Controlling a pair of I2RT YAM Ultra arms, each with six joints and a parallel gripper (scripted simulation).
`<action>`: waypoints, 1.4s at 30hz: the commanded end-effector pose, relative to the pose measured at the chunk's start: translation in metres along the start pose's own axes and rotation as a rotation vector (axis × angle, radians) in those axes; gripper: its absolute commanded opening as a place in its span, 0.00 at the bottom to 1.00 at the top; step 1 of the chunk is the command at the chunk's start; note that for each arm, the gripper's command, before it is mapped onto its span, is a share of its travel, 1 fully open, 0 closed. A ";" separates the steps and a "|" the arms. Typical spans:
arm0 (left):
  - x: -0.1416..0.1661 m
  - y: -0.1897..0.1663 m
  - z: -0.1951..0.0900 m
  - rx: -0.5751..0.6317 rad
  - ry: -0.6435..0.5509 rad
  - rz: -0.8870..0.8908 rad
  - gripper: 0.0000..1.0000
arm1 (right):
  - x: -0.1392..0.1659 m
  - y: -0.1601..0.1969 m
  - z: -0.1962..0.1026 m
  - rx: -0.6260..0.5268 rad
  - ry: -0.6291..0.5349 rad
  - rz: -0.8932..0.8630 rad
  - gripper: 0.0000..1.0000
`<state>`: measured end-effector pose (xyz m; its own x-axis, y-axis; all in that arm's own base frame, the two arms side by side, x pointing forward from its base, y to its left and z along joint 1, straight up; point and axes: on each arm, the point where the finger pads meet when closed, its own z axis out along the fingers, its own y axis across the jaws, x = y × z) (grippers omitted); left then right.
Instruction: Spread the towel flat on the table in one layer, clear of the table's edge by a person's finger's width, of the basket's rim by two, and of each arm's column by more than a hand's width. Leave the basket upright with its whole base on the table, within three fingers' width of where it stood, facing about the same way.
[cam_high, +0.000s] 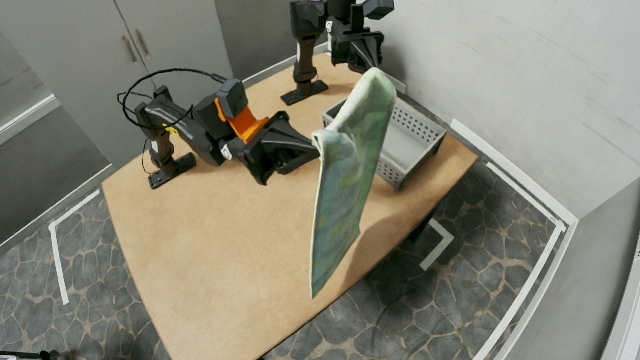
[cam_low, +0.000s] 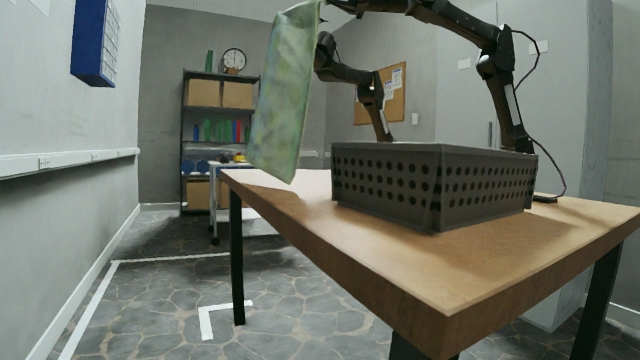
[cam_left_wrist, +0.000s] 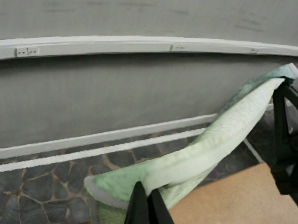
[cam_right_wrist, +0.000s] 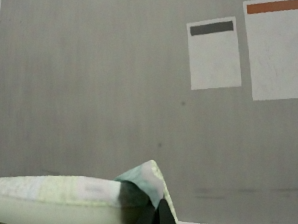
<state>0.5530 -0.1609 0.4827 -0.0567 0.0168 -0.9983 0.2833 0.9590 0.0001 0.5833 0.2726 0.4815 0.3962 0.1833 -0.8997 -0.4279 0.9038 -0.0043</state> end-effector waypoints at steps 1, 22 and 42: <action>-0.002 0.008 -0.010 -0.025 0.006 -0.002 0.00 | -0.010 -0.004 -0.004 0.018 0.014 0.002 0.00; 0.009 0.008 -0.010 -0.025 -0.038 -0.002 0.00 | 0.002 -0.004 -0.013 0.018 0.086 0.001 0.00; 0.013 0.008 -0.010 -0.025 -0.023 -0.002 0.00 | 0.002 -0.004 -0.013 0.018 0.085 0.001 0.00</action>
<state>0.5535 -0.1609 0.4511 -0.0699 0.0207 -0.9973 0.2826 0.9592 0.0001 0.5858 0.2732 0.4473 0.2913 0.1348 -0.9471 -0.4259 0.9048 -0.0022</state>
